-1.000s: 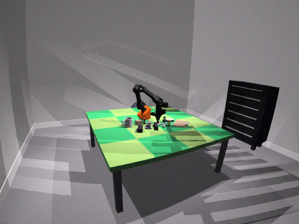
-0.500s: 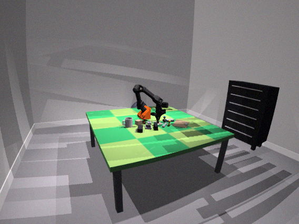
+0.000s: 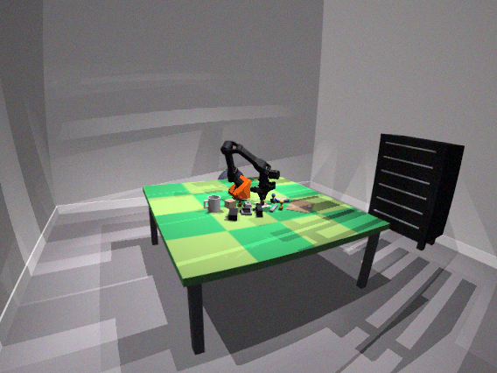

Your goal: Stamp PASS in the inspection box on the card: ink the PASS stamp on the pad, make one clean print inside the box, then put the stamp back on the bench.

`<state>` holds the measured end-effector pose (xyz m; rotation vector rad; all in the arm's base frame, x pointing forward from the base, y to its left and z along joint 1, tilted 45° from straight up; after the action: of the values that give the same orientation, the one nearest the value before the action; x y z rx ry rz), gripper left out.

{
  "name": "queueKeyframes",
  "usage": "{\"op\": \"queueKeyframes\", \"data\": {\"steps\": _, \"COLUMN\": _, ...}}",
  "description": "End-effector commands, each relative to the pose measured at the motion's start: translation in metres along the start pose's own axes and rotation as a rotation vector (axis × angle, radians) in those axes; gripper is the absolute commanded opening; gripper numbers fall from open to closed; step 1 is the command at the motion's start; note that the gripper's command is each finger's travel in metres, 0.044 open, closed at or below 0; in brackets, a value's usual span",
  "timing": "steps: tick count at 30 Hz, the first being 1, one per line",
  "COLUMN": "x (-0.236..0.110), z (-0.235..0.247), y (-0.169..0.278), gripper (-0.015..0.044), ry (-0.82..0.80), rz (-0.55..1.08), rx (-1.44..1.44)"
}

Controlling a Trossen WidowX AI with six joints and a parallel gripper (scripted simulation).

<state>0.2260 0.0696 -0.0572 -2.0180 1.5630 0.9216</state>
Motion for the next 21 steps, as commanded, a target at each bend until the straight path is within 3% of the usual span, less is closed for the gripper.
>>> {"op": "queueKeyframes", "data": {"steps": 1, "x": -0.002, "z": 0.0, "y": 0.0, "gripper": 0.0, "ry": -0.001, "rz": -0.001, "rx": 0.004}}
{"op": "queueKeyframes", "data": {"steps": 21, "x": -0.022, "z": 0.001, "y": -0.003, "gripper": 0.0, "ry": -0.003, "rz": -0.002, "rx": 0.004}}
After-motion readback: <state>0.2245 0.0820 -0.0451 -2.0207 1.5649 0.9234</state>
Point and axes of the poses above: the point midway between the two fingers, 35 mm back from their tips, its own x axis out along the fingers, its own z axis across the jaws, y = z × x, the point moved 1 cm from there along -x, back along the fingers, and after that the axes turned 6 degrees about x, right-handed, at the moved point
